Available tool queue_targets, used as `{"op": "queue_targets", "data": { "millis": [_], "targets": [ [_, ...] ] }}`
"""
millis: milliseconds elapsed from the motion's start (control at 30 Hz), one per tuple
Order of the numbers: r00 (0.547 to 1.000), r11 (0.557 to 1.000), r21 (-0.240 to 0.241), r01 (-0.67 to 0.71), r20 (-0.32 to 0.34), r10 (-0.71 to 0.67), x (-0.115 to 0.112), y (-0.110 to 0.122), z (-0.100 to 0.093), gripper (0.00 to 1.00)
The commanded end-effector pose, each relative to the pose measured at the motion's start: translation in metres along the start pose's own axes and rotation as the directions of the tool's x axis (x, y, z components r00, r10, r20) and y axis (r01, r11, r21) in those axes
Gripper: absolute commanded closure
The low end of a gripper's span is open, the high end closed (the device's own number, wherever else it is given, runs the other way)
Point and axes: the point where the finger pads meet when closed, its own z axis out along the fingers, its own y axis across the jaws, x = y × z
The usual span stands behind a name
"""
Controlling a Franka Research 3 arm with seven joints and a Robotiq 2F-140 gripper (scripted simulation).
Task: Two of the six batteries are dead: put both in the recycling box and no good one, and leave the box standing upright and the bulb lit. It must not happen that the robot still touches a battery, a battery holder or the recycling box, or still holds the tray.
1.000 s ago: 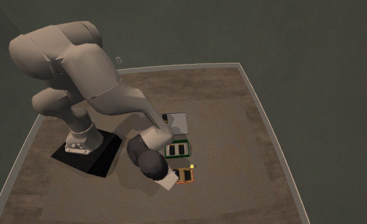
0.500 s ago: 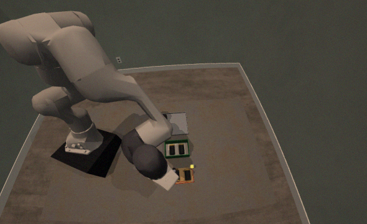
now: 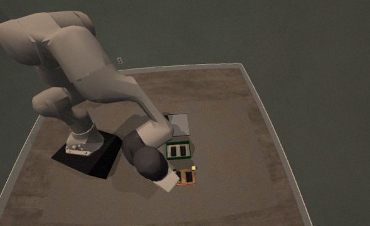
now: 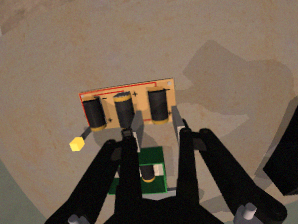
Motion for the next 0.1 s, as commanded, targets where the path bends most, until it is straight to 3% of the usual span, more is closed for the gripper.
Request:
{"op": "queue_targets", "data": {
  "millis": [0,67],
  "targets": [
    [1.000,1.000,-0.003,-0.004,0.001,0.004,-0.0005,0.0014,-0.0003,0.71],
    [1.000,1.000,-0.003,-0.004,0.001,0.004,-0.0005,0.0014,-0.0003,0.71]
  ]
}}
